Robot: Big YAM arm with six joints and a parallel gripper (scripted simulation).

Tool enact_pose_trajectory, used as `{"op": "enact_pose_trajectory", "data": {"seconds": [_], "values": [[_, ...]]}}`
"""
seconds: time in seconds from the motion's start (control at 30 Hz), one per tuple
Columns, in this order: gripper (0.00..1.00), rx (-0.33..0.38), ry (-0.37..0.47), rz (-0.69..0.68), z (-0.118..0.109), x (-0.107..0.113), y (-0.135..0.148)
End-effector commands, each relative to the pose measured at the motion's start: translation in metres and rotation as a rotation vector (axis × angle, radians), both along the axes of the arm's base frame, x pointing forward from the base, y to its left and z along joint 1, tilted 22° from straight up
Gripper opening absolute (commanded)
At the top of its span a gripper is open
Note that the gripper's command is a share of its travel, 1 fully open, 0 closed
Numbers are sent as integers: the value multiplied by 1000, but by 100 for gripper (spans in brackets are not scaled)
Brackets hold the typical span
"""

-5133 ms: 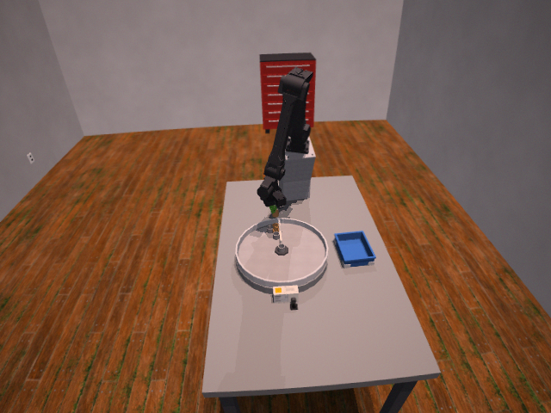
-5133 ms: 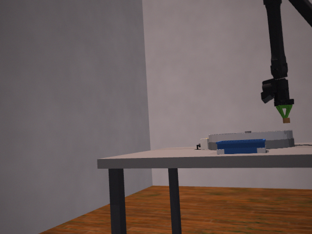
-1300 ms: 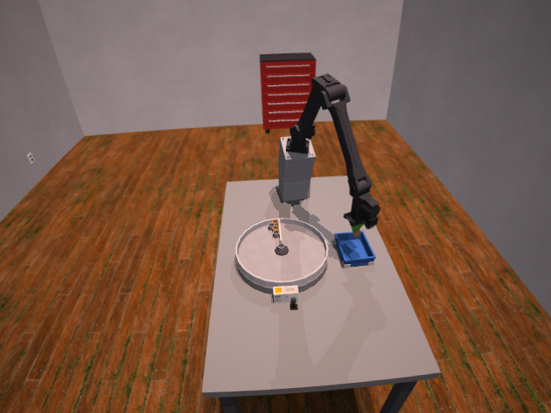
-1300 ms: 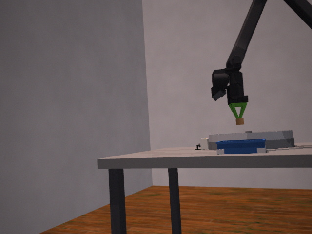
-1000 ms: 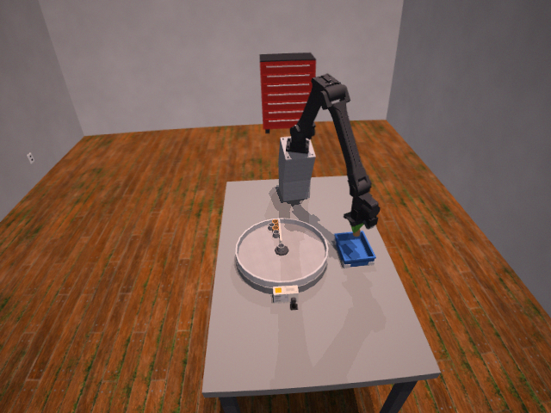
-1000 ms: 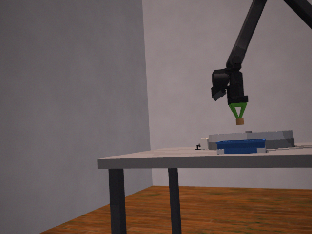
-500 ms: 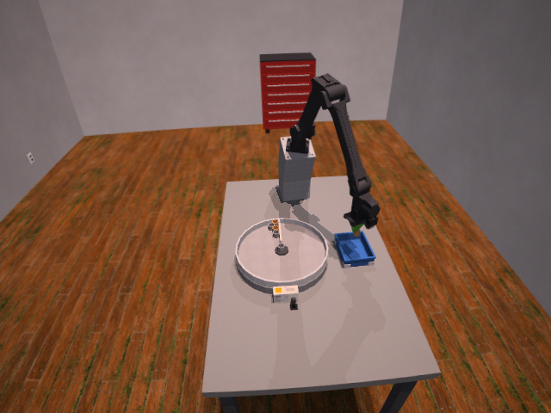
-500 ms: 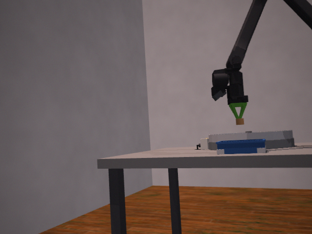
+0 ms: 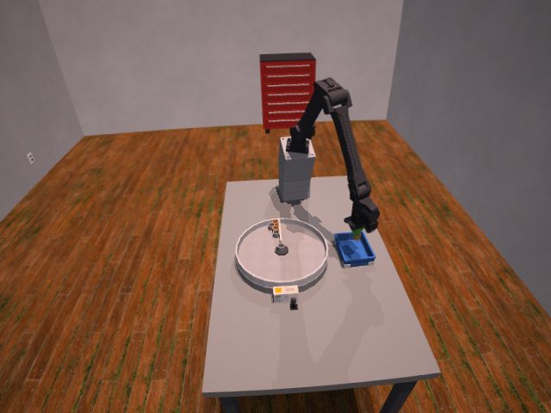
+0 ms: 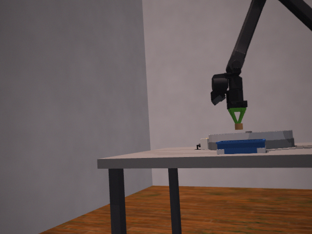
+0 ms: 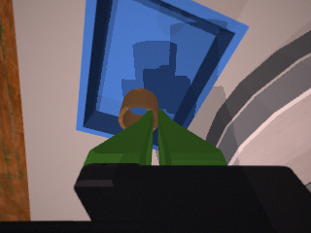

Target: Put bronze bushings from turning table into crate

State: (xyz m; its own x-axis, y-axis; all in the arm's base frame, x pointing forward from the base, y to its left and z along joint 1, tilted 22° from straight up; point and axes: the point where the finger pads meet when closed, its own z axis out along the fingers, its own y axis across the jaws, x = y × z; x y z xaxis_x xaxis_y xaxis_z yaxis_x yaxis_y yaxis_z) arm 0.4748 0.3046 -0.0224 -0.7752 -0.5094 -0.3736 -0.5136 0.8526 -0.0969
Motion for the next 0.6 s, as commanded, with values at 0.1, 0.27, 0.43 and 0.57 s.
{"op": "enact_pose_trajectory", "data": {"seconds": [0.1,0.27,0.43,0.57], "values": [[0,9,-18,-2,-26,26,4],[0,32,-54,3,-8,33,11],[0,6,-14,3,-25,20,2],[0,7,-16,3,-25,21,3]]}}
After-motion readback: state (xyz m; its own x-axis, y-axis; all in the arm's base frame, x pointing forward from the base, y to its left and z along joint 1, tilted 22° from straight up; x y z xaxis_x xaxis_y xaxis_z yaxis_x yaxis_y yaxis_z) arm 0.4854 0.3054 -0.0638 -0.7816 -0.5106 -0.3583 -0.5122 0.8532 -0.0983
